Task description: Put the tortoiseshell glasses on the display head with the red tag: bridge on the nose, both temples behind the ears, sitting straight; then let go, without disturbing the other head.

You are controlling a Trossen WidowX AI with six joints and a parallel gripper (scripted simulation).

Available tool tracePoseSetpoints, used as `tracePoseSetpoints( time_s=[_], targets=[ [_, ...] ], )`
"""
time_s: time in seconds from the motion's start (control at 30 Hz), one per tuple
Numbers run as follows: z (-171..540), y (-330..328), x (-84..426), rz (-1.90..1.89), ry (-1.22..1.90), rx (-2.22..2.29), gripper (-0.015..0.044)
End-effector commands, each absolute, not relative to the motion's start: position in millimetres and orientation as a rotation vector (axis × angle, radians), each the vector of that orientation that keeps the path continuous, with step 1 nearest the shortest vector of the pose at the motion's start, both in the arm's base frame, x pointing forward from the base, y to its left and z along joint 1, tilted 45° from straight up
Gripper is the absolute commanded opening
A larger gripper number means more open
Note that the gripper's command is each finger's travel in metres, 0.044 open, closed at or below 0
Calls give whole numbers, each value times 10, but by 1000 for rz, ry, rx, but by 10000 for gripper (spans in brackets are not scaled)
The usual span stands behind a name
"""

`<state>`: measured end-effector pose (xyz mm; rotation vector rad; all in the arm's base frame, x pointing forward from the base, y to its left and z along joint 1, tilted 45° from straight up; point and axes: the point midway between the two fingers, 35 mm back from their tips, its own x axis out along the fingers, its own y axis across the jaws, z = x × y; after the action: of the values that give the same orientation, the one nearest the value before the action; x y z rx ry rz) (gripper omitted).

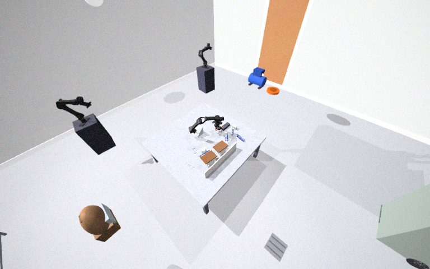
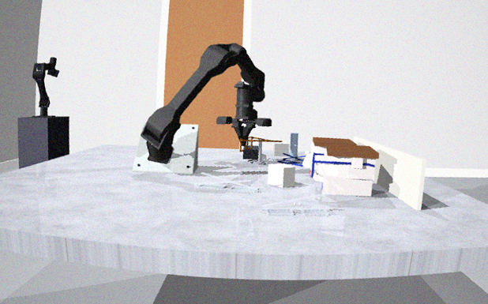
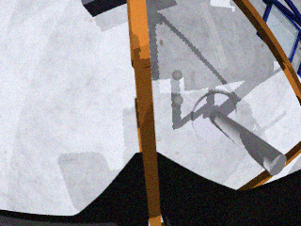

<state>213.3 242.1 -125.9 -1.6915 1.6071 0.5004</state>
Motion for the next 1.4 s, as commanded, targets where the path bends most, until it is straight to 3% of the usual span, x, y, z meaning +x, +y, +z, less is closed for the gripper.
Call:
tracePoseSetpoints(
  time_s=[0.0,1.37],
  targets=[
    [-1281,2474,2116,504,1600,-1686,0],
    [-1413,2618,2096,505,1599,-1685,0]
  ],
)
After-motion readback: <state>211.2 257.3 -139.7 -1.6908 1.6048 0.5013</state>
